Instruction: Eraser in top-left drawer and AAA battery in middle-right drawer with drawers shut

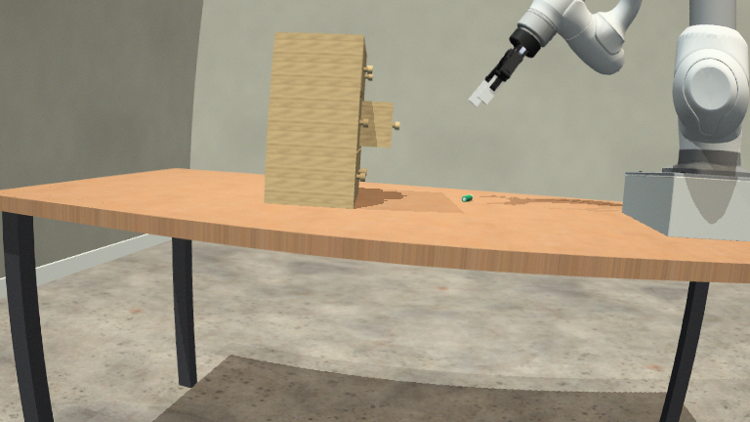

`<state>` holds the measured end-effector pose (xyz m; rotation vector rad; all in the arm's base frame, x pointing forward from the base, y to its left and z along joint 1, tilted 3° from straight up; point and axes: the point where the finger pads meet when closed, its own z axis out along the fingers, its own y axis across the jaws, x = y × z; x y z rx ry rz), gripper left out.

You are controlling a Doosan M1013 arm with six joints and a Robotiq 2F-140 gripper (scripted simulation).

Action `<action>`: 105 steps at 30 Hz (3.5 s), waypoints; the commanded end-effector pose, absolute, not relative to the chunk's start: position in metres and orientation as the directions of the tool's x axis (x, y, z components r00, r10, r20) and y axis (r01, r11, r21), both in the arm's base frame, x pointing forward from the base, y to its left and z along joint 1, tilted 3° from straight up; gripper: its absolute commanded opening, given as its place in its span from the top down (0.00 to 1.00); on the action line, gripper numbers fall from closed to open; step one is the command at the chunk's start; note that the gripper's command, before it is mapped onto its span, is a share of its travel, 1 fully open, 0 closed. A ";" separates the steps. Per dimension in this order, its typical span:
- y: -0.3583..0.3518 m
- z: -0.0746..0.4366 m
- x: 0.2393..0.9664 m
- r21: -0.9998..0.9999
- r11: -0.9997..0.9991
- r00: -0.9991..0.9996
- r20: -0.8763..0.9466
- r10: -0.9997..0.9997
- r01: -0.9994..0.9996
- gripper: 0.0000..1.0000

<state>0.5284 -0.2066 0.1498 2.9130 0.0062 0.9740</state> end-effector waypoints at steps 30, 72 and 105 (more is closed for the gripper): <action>-0.207 0.116 0.564 0.056 -0.998 0.461 0.886 0.049 -0.001 0.00; -0.208 0.105 0.576 0.056 -0.998 0.326 0.944 0.052 -0.001 1.00; -0.209 0.089 0.629 0.056 -0.998 0.326 0.944 0.052 -0.001 1.00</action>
